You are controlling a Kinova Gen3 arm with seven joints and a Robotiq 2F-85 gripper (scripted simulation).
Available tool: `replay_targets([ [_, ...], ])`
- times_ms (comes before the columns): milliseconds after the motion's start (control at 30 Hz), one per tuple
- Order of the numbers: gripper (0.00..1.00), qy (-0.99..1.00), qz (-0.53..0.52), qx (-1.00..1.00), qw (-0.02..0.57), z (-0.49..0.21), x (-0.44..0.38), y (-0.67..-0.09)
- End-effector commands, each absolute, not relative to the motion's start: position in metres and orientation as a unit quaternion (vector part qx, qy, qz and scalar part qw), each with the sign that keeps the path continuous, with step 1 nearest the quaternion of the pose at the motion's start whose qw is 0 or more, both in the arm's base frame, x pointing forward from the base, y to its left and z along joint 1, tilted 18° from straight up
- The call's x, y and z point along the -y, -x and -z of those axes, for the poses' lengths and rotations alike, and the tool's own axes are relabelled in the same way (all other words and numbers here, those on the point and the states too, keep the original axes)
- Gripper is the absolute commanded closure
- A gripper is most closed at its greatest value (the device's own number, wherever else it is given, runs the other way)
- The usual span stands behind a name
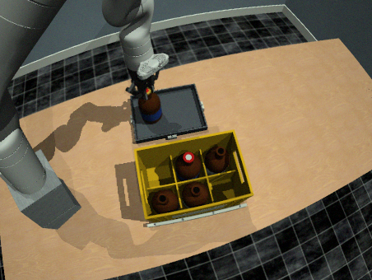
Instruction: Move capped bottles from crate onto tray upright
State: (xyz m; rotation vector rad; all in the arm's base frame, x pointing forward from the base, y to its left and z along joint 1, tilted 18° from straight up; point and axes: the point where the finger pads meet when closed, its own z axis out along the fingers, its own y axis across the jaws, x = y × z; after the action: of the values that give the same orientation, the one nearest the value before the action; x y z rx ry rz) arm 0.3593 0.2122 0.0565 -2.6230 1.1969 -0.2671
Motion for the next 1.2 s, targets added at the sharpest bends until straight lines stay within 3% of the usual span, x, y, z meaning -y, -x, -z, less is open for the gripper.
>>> replay_targets([
  [0, 1.00, 0.899, 0.092, -0.410, 0.123, -0.0569, -0.2124, -0.3596],
  [467, 1.00, 0.899, 0.091, -0.410, 0.123, -0.0558, -0.2128, -0.3592],
  [500, 0.00, 0.899, 0.092, -0.410, 0.123, -0.0560, -0.2127, -0.3594],
  [1167, 0.00, 0.899, 0.092, -0.410, 0.123, -0.0560, -0.2127, -0.3594],
])
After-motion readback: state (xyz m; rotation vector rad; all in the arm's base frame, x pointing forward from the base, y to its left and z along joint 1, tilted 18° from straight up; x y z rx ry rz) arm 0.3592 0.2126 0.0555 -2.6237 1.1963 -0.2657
